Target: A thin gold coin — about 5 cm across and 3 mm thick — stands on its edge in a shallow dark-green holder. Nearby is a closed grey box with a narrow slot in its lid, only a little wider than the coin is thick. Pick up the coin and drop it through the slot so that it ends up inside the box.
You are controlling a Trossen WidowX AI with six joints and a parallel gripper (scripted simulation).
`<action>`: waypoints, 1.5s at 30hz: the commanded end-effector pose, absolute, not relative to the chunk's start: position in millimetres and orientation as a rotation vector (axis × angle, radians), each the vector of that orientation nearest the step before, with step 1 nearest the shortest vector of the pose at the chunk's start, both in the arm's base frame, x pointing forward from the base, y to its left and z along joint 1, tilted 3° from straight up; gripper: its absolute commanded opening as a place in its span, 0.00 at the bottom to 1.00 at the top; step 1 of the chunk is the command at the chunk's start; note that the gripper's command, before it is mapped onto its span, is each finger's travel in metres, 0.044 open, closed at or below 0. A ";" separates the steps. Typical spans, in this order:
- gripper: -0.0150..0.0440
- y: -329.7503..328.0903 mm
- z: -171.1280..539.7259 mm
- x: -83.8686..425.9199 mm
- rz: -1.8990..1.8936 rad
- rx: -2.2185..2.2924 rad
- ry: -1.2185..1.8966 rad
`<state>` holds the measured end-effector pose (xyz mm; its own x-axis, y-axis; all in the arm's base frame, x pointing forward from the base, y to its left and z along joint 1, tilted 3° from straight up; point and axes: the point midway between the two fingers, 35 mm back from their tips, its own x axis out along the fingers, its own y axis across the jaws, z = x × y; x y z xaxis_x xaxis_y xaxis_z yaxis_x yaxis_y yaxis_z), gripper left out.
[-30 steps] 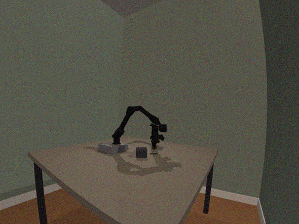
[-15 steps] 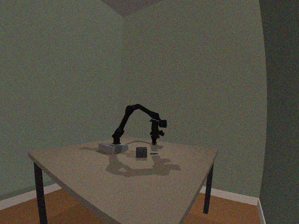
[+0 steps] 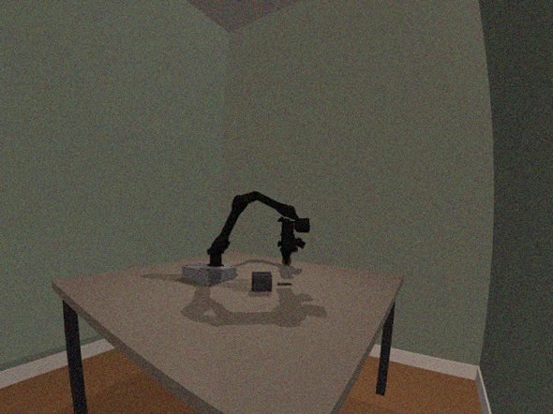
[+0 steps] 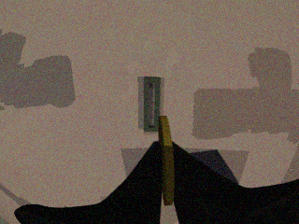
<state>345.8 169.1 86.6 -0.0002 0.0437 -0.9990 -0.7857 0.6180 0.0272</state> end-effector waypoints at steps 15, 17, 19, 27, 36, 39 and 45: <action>0.25 129.8 87.9 346.1 0.747 -0.681 1.426; 0.25 124.6 87.7 345.6 0.746 -0.681 1.427; 0.25 119.4 87.5 345.0 0.746 -0.682 1.427; 0.25 98.8 86.7 341.6 0.745 -0.683 1.428; 0.25 75.8 85.3 336.0 0.744 -0.684 1.429; 0.25 68.3 84.8 333.8 0.744 -0.684 1.429; 0.25 53.6 83.6 328.7 0.744 -0.685 1.430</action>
<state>332.1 62.6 83.5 -0.0026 0.0391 -0.9992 -0.7927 0.6090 0.0258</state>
